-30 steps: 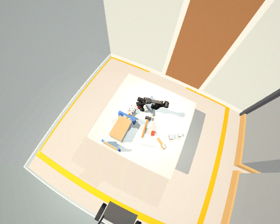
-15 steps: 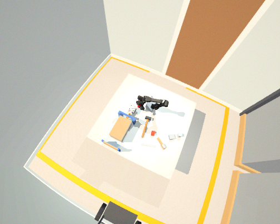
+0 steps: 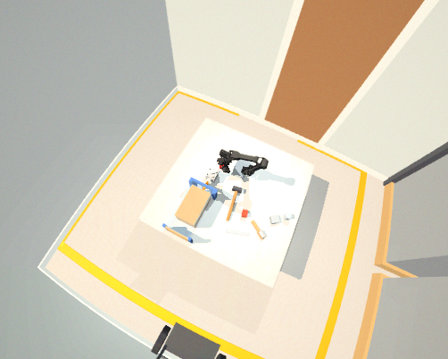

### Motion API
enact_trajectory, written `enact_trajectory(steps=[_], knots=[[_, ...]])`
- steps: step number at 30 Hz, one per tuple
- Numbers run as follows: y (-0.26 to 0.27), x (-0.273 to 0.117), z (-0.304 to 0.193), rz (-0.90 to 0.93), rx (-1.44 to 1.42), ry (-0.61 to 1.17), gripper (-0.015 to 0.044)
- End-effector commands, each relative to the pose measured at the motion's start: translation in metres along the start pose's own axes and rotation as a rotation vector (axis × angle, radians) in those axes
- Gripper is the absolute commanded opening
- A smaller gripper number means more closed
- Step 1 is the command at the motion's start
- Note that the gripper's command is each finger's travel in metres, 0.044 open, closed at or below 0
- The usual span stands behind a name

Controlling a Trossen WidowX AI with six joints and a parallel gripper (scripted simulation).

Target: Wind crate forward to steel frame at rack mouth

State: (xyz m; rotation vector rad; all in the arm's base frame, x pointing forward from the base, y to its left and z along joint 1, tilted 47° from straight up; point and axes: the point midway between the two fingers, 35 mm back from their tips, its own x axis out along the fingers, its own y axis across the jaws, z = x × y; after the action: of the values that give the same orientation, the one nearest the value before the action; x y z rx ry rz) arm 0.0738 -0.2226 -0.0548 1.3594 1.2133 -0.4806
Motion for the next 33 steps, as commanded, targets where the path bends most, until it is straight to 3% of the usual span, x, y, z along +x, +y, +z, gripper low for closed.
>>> enact_trajectory(steps=[1, 33], knots=[[-0.016, 0.003, 0.004, -0.035, -0.003, 0.000, 0.0000], [-0.057, 0.014, 0.034, -0.037, -0.004, -0.002, 0.0000]])
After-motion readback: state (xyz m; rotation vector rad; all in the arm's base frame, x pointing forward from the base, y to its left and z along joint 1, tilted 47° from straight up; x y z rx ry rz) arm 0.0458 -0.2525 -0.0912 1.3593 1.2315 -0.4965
